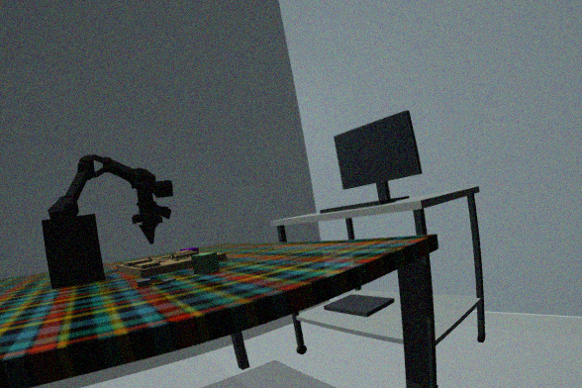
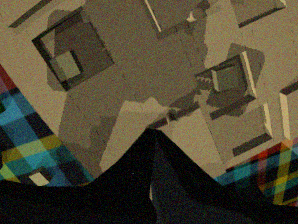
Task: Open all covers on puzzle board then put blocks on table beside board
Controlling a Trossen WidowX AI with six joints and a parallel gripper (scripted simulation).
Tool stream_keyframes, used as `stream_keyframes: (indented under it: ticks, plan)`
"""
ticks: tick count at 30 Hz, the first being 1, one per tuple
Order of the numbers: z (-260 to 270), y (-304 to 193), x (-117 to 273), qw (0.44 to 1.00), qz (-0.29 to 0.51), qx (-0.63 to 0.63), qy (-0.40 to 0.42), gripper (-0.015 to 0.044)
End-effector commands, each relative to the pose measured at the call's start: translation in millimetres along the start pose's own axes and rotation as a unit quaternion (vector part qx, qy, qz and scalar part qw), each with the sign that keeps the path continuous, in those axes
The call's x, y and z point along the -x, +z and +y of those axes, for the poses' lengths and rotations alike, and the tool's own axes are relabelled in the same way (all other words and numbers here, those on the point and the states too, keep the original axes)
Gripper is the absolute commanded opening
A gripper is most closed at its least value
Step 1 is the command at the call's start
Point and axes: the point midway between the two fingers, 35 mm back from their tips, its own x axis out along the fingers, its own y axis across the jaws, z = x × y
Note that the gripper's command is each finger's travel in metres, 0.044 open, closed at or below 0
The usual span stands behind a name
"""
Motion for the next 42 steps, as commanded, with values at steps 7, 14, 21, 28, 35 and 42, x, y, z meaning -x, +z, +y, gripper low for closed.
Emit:
stream_keyframes:
  ticks: [7, 14, 21, 28, 35, 42]
  plan:
    - [-64.9, 31.5, -1.5, 0.976, 0.001, 0.216, 0.018, 0.0]
    - [-72.7, 32.9, -2.0, 0.97, 0.0, 0.241, 0.021, 0.0]
    - [-72.6, 33.1, -4.2, 0.97, 0.0, 0.241, 0.021, 0.0]
    - [-71.4, 33.6, -31.2, 0.97, 0.0, 0.241, 0.02, 0.0]
    - [-69.4, 32.3, -52.1, 0.97, 0.001, 0.241, 0.022, 0.0]
    - [-68.9, 32.2, -55.2, 0.97, 0.001, 0.241, 0.022, 0.0]
